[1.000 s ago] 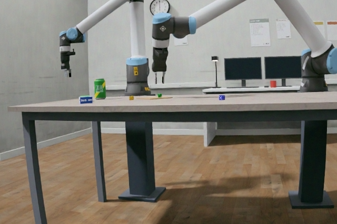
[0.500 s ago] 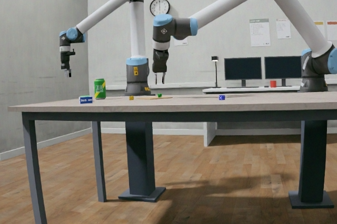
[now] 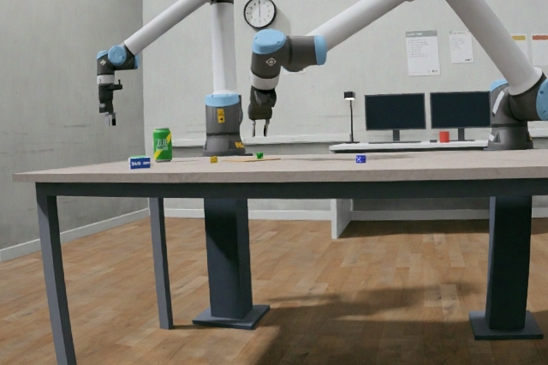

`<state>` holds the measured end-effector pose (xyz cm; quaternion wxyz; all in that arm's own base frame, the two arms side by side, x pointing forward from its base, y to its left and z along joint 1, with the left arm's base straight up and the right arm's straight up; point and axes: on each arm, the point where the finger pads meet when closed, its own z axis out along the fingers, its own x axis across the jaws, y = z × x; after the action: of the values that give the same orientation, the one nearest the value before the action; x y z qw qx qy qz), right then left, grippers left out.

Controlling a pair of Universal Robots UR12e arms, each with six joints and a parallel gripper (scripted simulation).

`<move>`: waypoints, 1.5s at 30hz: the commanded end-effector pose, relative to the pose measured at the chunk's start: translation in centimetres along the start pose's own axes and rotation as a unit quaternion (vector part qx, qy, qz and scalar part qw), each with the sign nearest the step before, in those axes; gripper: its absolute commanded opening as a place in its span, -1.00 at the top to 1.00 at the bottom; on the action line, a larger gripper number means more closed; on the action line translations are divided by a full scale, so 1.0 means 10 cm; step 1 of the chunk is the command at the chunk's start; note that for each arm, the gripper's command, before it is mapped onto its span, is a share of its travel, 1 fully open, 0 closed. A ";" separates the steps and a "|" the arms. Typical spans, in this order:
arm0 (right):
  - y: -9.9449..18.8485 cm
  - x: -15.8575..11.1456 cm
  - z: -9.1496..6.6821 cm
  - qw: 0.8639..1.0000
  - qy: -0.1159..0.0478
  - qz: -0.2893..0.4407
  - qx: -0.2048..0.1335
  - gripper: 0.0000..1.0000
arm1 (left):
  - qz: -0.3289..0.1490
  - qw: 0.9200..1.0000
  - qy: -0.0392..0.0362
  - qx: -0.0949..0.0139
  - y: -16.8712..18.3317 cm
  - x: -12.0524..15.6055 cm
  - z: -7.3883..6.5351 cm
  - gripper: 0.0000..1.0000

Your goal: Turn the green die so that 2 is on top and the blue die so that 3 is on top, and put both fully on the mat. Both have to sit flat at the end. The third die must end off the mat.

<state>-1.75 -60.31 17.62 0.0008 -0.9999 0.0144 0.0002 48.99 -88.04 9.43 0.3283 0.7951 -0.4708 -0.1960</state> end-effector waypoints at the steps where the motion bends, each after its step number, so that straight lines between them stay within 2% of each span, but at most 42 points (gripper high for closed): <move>1: 0.01 0.00 -0.01 1.000 0.000 0.000 -0.001 -1.00 | 0.001 1.000 0.001 0.000 0.01 0.01 -0.01 -0.40; 23: 0.01 0.00 -0.01 1.000 0.000 0.000 -0.001 -1.00 | 0.001 1.000 0.001 0.000 -0.02 0.01 0.02 -0.40; 32: 0.01 0.00 -0.01 1.000 0.000 0.000 -0.001 -1.00 | 0.001 1.000 0.001 0.000 -0.07 0.01 0.07 -0.40; 45: 0.01 0.00 -0.01 1.000 0.000 0.000 -0.001 -1.00 | 0.001 1.000 0.001 0.000 -0.24 0.01 0.24 -0.40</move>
<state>-1.75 -60.31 17.62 0.0008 -0.9999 0.0144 0.0002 48.98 -88.03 6.17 0.3286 0.7950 -0.4707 -0.1962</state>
